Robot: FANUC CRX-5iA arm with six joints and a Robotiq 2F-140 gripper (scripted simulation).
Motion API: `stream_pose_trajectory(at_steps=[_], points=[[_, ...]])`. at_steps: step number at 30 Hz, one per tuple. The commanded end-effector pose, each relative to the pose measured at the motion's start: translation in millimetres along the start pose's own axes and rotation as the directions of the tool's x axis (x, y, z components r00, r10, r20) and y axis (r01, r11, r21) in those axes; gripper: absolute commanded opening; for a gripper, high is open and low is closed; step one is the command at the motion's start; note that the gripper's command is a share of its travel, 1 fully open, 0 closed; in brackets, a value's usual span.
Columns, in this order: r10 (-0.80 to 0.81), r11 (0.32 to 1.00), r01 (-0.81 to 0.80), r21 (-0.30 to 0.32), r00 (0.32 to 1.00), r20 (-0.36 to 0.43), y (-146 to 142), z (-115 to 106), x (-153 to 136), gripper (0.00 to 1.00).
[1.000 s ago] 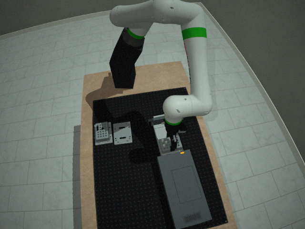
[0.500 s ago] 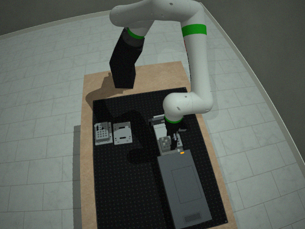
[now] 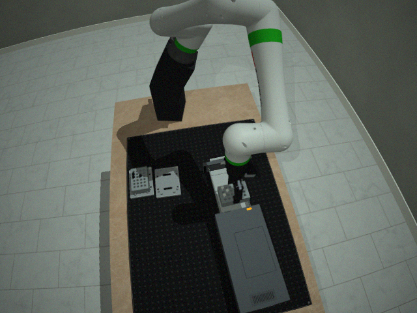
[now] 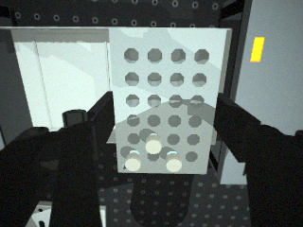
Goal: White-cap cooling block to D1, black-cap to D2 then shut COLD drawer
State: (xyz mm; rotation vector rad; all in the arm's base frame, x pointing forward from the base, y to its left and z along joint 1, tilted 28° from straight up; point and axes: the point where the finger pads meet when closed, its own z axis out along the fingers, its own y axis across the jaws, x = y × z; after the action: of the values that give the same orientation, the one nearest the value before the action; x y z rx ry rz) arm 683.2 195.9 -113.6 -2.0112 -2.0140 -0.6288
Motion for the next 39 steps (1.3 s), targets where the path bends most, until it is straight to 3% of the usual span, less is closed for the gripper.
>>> stream_pose_trajectory(at_steps=[1, 39], points=[[0.0, 1.0, 0.0, -0.002, 1.0, 0.0, 1, -7, 0, 0.1], [0.0, 1.0, 0.0, -0.002, 1.0, 0.0, 1, -48, 0, 0.1]])
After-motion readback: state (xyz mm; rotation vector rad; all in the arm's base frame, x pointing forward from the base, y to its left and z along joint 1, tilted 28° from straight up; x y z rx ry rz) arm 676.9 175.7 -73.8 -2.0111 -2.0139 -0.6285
